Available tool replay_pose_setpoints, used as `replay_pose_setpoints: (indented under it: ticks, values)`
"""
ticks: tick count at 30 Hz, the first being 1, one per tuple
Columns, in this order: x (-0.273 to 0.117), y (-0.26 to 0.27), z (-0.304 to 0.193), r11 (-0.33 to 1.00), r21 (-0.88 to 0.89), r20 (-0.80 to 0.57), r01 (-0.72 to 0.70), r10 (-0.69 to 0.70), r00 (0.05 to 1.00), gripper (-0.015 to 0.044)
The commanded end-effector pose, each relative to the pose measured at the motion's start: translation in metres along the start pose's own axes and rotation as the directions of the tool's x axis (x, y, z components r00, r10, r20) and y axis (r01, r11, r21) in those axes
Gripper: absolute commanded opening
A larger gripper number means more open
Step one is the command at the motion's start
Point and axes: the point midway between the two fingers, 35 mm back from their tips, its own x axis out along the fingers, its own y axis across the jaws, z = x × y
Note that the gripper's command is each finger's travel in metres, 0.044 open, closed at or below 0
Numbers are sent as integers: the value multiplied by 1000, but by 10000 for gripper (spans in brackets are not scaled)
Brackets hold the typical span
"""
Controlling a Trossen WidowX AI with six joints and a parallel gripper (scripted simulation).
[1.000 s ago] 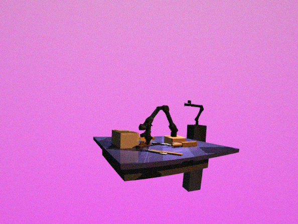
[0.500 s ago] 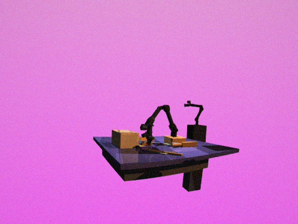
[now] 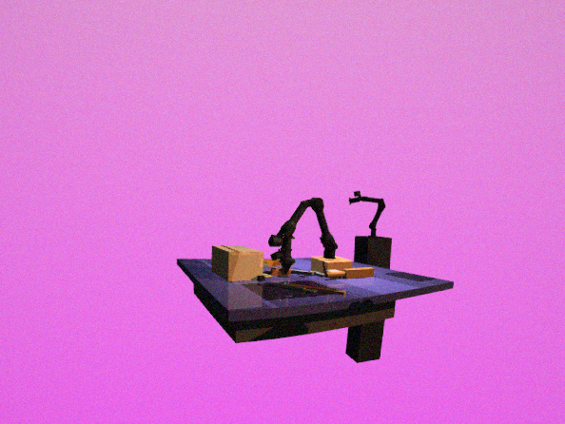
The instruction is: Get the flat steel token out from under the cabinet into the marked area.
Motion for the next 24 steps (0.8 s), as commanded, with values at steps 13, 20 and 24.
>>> replay_pose_setpoints:
  ticks: [13,20,24]
  values:
    - [1,0,-20,1000,3,-5,1,-1,1000,0]
    - [1,0,-28,1000,4,-6,1,-1,1000,0]
    - [1,1,-33,1000,4,-6,1,-1,1000,0]
